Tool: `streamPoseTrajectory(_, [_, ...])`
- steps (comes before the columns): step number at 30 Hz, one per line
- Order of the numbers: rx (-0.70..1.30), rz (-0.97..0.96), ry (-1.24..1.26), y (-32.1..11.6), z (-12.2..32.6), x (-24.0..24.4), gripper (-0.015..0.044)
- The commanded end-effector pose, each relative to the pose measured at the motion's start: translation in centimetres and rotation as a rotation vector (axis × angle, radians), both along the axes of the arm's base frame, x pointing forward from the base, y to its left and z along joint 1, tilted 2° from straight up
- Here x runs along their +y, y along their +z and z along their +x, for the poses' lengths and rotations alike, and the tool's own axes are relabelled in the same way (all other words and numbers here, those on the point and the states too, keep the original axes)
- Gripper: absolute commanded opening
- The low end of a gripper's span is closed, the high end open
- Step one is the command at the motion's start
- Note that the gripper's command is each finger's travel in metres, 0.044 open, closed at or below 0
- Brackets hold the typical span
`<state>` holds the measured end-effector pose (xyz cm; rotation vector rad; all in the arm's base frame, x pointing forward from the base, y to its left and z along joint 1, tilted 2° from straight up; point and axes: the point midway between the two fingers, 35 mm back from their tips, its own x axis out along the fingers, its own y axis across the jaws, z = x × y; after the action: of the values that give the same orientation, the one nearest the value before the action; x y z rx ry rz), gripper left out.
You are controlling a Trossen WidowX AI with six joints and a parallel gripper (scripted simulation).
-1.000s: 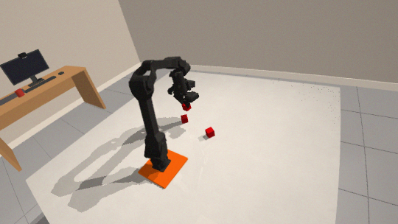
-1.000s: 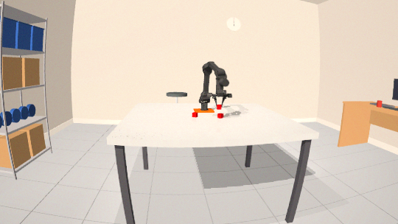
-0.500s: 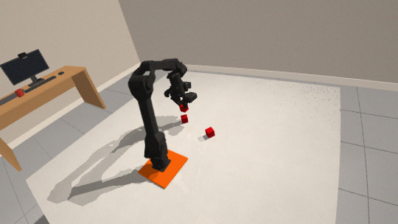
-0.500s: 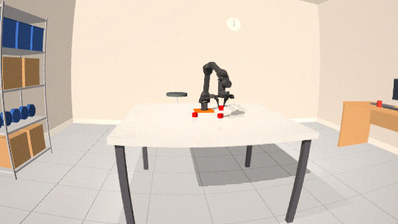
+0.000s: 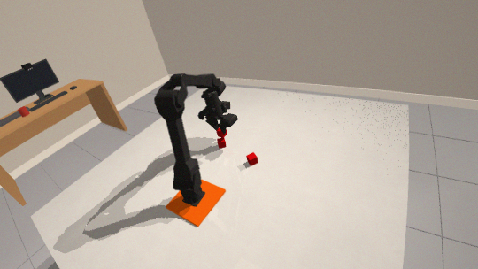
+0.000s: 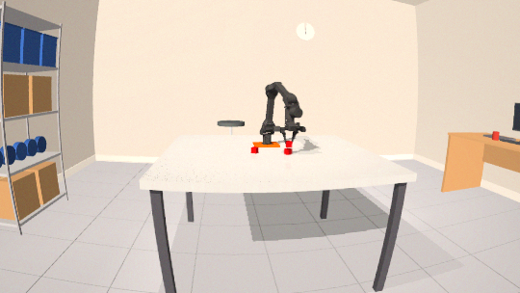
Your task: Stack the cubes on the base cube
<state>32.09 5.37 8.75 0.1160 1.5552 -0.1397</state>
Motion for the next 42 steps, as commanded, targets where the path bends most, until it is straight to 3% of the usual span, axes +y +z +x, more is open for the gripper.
streamPoseTrajectory(1, [0.003, 0.003, 0.004, -0.89, -0.1, 0.01, 0.0105])
streamPoseTrajectory(29, [0.003, 0.003, 0.003, -1.3, -0.11, 0.0, 0.0105])
streamPoseTrajectory(33, [0.003, 0.003, 0.003, -1.3, -0.11, 0.0, 0.0205])
streamPoseTrajectory(42, [0.003, 0.0, 0.001, -0.34, -0.13, -0.04, 0.0205])
